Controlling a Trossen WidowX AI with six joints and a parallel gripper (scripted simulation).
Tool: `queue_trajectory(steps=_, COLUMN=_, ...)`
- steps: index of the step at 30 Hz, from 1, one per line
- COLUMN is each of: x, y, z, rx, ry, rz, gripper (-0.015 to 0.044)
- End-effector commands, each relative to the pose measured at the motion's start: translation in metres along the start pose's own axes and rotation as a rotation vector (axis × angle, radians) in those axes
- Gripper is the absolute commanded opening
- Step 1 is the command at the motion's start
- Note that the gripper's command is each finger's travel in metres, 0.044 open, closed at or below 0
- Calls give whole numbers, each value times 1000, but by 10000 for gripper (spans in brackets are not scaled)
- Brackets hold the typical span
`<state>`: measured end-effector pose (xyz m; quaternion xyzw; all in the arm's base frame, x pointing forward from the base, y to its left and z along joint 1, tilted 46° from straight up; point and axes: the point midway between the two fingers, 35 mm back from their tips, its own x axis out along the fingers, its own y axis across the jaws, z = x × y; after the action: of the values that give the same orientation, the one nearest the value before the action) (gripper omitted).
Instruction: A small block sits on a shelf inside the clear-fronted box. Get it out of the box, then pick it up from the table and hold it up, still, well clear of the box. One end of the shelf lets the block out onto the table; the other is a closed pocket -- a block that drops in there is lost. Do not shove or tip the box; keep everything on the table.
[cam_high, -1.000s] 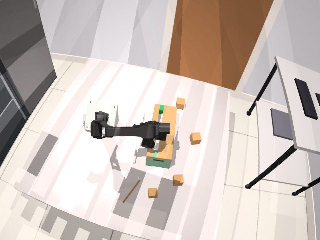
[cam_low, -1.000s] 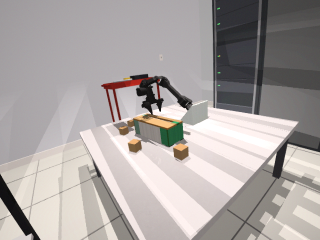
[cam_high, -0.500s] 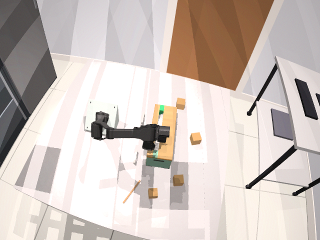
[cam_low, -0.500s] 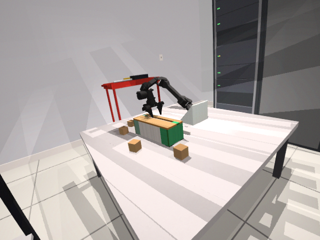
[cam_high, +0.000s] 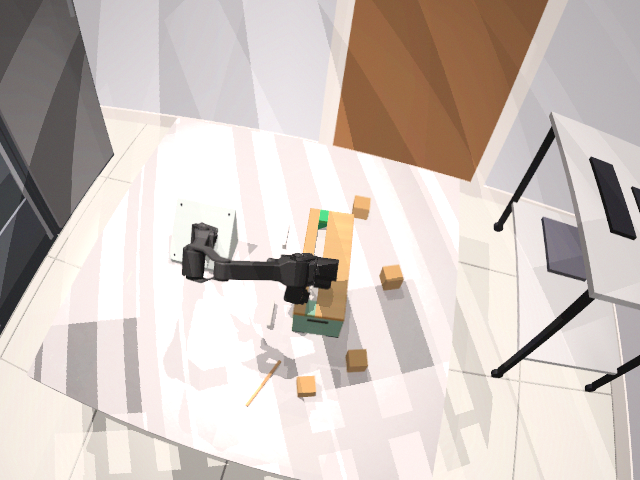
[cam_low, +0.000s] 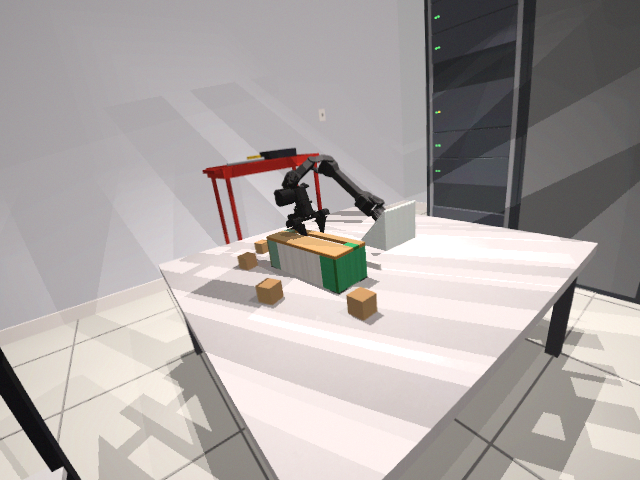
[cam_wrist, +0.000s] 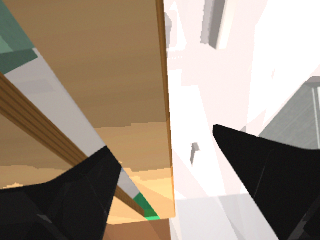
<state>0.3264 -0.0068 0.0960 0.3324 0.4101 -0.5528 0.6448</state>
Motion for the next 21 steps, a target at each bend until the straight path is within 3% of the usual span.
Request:
queue_trajectory(steps=1, x=9, y=-2, z=3, rx=-3, ry=-5, rz=-7, gripper=400)
queue_trajectory(steps=21, x=23, y=-2, z=-26, rx=-1, ry=-1, rz=-2, gripper=400)
